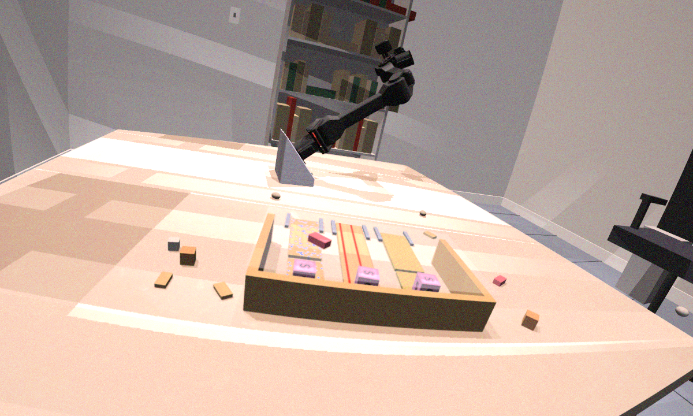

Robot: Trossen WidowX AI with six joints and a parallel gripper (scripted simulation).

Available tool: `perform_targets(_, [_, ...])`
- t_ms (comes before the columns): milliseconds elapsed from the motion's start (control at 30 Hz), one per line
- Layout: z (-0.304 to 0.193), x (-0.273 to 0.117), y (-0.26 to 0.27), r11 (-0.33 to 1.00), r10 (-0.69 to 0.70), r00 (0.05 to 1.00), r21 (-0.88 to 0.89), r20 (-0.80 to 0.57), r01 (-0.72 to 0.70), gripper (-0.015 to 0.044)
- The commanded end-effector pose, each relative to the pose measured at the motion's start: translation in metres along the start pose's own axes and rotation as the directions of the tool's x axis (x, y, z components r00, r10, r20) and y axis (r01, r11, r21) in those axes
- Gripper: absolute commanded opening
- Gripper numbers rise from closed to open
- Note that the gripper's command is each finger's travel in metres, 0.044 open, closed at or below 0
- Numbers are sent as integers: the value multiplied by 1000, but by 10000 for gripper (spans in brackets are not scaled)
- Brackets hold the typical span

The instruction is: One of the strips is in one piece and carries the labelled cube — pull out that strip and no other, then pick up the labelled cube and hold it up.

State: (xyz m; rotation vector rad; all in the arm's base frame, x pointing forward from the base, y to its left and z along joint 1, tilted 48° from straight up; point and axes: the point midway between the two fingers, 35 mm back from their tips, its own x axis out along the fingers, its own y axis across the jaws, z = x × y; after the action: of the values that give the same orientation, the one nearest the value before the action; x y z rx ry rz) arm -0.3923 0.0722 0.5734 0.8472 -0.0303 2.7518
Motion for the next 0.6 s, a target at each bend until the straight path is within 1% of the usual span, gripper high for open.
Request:
perform_targets(0, [0,0,-3,1000,-5,1000,-5,-1,5,400])
perform_targets(67, [-3,0,-25,998,-42,999,-46,-8,42,400])
perform_targets(267, [-6,-11,-124,953,-218,976,-223,-30,206,400])
perform_targets(400, [-1,-31,-189,892,-338,941,-332,-34,308,400])
perform_targets(567, [12,-67,-263,788,-482,876,-451,-28,419,400])
